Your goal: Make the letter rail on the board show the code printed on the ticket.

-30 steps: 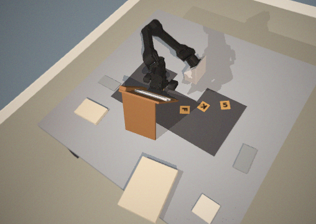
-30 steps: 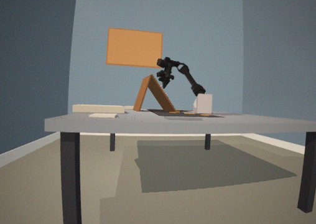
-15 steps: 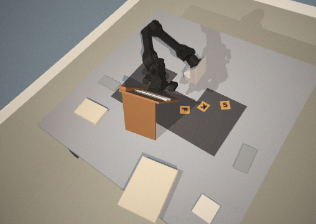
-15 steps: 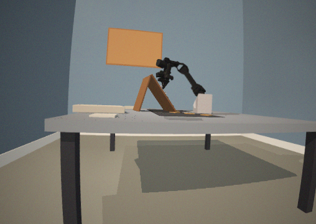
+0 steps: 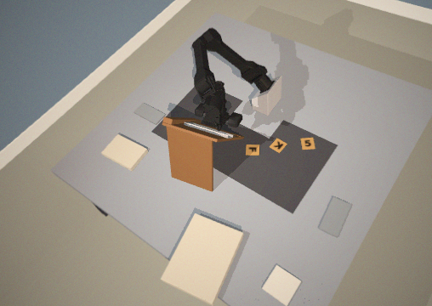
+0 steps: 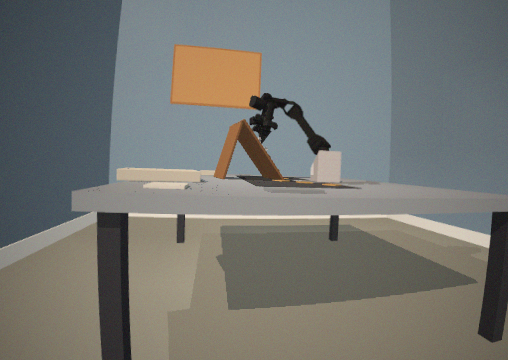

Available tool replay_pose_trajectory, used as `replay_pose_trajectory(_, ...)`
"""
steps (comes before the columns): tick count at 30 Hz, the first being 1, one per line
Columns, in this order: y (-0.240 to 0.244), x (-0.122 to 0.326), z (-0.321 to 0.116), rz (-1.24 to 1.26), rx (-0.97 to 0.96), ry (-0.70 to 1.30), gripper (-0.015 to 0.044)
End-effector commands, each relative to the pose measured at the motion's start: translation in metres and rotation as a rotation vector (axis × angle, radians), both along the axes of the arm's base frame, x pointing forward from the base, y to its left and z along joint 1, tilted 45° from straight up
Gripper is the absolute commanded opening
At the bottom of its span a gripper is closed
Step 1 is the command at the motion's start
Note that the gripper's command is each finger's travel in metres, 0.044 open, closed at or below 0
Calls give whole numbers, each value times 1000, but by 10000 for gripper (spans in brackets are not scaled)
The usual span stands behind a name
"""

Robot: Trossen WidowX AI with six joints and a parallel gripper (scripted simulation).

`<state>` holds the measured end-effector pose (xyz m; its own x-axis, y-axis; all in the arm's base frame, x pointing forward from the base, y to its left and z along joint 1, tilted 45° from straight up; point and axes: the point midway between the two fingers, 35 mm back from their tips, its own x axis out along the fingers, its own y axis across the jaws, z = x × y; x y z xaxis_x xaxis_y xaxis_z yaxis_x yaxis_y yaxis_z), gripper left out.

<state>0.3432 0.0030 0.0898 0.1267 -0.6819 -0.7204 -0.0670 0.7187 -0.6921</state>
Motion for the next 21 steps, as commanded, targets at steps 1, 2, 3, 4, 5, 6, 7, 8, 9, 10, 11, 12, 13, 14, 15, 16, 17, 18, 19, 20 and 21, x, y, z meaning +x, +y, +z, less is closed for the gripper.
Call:
replay_pose_trajectory(1,-1,3,-2,2,-4,2,0)
replay_pose_trajectory(2,-1,4,-2,2,-4,2,0)
replay_pose_trajectory(3,-2,4,-3,2,-4,2,0)
replay_pose_trajectory(4,-2,5,-3,2,-4,2,0)
replay_pose_trajectory(5,-2,5,-3,2,-4,2,0)
replay_pose_trajectory(6,-2,5,-3,2,-4,2,0)
replay_pose_trajectory(7,-2,6,-3,2,-4,2,0)
replay_pose_trajectory(8,-3,6,-4,2,-4,2,0)
replay_pose_trajectory(9,-3,6,-4,2,-4,2,0)
replay_pose_trajectory(10,-3,7,-4,2,-4,2,0)
replay_pose_trajectory(11,-3,7,-4,2,-4,1,0)
replay_pose_trajectory(12,-3,8,-5,2,-4,1,0)
replay_pose_trajectory(13,-4,8,-5,2,-4,1,0)
replay_pose_trajectory(14,-4,8,-5,2,-4,1,0)
replay_pose_trajectory(15,-4,9,-5,2,-4,1,0)
replay_pose_trajectory(16,-4,9,-5,2,-4,1,0)
replay_pose_trajectory(17,-4,9,-6,2,-4,1,0)
replay_pose_trajectory(18,-4,9,-6,2,-4,1,0)
replay_pose_trajectory(19,-4,9,-5,2,-4,1,0)
replay_pose_trajectory(20,-4,9,-5,2,-4,1,0)
replay_pose_trajectory(21,-4,9,-5,2,-4,1,0)
